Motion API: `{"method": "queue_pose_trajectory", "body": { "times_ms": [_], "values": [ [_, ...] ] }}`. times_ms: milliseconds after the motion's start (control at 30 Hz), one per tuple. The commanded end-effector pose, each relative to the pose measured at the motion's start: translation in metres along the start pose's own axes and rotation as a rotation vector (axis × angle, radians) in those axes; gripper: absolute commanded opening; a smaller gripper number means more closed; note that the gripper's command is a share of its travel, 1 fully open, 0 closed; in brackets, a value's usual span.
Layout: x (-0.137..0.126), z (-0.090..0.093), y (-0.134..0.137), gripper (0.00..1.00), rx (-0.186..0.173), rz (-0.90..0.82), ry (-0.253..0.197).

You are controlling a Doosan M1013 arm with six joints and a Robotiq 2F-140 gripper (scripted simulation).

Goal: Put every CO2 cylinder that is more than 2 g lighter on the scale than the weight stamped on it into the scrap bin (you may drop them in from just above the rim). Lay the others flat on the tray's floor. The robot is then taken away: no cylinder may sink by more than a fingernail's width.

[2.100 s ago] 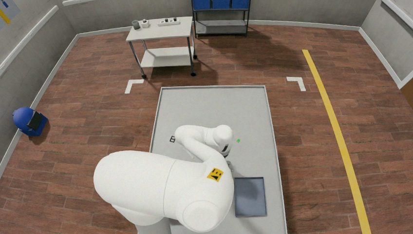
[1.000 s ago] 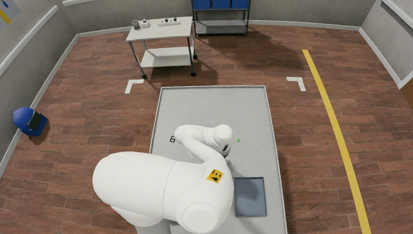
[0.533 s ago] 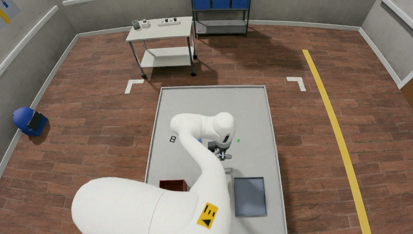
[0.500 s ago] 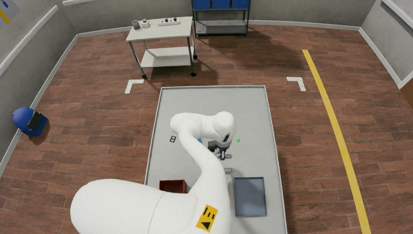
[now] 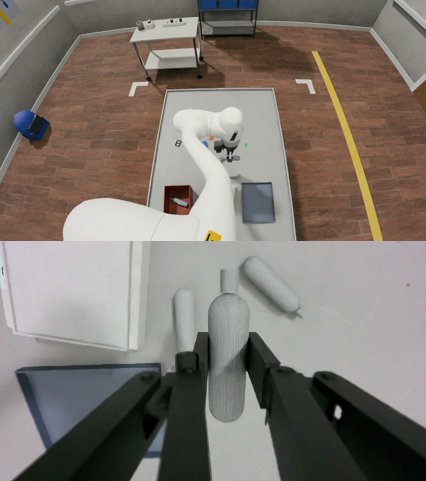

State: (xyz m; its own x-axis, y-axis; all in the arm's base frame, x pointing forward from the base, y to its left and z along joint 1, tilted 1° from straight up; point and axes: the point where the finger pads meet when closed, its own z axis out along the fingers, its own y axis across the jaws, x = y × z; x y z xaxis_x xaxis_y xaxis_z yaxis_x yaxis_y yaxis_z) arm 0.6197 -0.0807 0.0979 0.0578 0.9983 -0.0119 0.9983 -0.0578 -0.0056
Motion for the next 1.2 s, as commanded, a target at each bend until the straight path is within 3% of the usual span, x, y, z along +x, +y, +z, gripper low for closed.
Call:
{"method": "queue_pose_trajectory", "body": {
  "times_ms": [0, 100, 200, 433, 700, 1167],
  "values": [
    [0.003, -0.002, -0.002, 0.1, 0.006, -0.006, 0.004],
    [0.008, -0.003, -0.015, 0.1, 0.007, 0.01, 0.004],
    [0.03, -0.006, -0.079, 0.1, 0.0, 0.082, 0.002],
    [0.058, -0.001, -0.187, 0.1, 0.0, 0.162, -0.002],
    [0.059, 0.004, -0.187, 0.1, 0.0, 0.163, 0.0],
    [0.058, 0.047, -0.188, 0.1, 0.006, 0.165, 0.0]
  ]
}}
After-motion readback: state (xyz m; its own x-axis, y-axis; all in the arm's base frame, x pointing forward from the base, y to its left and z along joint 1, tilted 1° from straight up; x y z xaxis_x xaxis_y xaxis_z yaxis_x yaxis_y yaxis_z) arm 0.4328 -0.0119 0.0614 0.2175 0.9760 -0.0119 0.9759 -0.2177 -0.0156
